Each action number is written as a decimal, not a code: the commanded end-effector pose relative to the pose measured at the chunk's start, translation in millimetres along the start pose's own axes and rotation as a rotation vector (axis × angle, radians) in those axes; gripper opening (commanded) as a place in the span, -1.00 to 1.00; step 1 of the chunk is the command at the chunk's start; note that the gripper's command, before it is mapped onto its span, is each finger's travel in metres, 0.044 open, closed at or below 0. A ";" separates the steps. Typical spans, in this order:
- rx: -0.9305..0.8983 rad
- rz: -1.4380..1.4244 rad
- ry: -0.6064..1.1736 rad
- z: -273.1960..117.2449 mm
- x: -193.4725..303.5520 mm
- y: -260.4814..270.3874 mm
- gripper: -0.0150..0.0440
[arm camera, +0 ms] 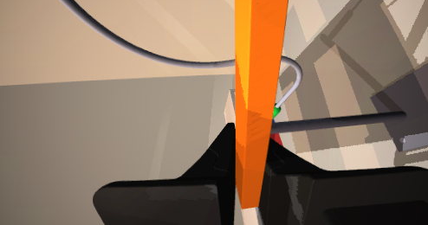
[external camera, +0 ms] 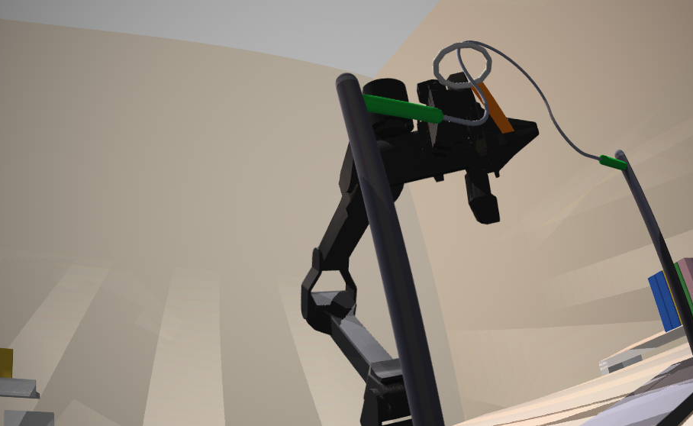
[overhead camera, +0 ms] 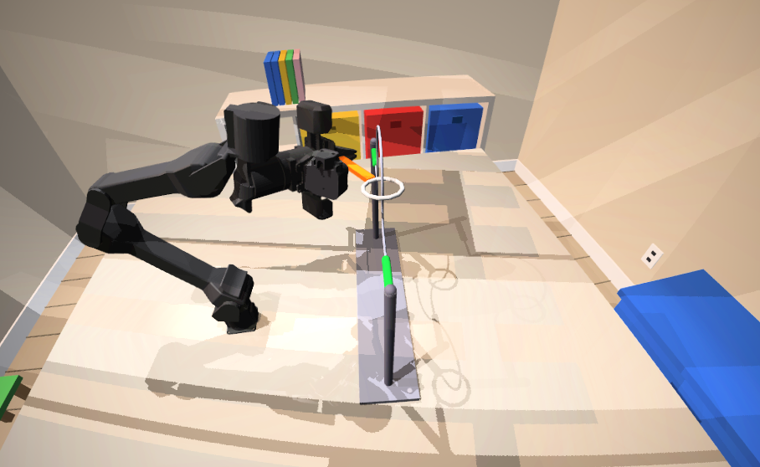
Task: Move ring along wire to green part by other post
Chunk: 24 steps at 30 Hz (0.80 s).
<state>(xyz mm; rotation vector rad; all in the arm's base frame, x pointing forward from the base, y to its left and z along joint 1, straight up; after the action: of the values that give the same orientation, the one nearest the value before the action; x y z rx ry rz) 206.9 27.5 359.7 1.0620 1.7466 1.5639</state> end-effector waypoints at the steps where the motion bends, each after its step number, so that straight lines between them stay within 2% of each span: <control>1: 0.033 -0.045 -0.013 -0.4 0.4 1.7 -1.00; 24: 0.254 -0.296 -0.087 1.1 0.5 -3.4 -1.00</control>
<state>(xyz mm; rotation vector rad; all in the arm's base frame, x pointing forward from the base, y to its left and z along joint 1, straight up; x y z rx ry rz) 207.1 28.7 354.7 0.9432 1.9563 1.1766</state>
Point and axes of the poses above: the point midway between the two fingers, 35 mm back from their tips, its own z axis out along the fingers, its own y axis across the jaws, x = y × z, the point moved 6 cm from there along -z, back along the fingers, and after that the axes turned 11 degrees about z, right-handed, at the moved point
